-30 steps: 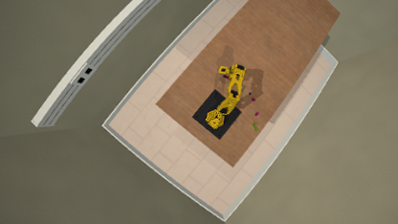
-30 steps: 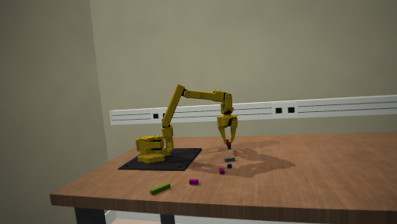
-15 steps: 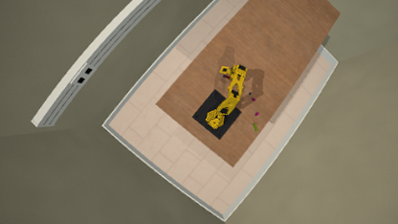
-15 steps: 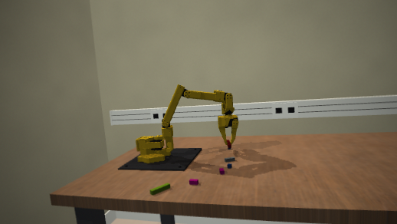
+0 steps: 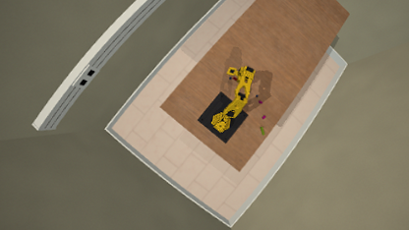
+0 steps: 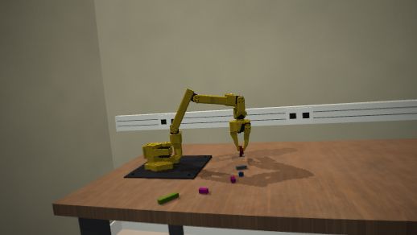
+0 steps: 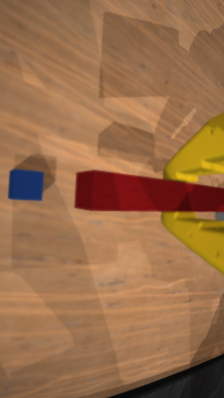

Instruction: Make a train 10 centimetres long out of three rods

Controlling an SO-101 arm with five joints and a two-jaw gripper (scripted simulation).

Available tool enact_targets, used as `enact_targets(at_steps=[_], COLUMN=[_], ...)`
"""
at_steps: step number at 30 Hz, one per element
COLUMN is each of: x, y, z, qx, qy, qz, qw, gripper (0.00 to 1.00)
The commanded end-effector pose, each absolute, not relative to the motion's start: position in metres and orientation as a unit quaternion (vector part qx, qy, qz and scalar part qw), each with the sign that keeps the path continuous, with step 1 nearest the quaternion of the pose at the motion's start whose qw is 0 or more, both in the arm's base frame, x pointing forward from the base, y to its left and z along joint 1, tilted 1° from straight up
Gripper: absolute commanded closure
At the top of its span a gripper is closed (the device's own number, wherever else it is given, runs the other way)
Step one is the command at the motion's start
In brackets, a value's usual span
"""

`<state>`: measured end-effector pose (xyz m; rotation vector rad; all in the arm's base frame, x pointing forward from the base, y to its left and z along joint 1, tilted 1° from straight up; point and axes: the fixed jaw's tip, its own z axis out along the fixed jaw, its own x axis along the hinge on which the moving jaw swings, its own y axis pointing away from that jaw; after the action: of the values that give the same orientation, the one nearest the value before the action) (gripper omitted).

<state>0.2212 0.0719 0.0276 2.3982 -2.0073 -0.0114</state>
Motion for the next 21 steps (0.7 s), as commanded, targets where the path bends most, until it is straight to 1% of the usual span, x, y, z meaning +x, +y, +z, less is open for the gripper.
enact_targets(at_steps=[1, 21], x=[0.2216, 0.2217], y=[0.0701, 0.0701], z=[0.0273, 0.0248], qx=[0.760, 0.760], qy=[-0.650, -0.650], qz=[-0.007, -0.007], qw=[0.011, 0.011], gripper=[1.00, 1.00])
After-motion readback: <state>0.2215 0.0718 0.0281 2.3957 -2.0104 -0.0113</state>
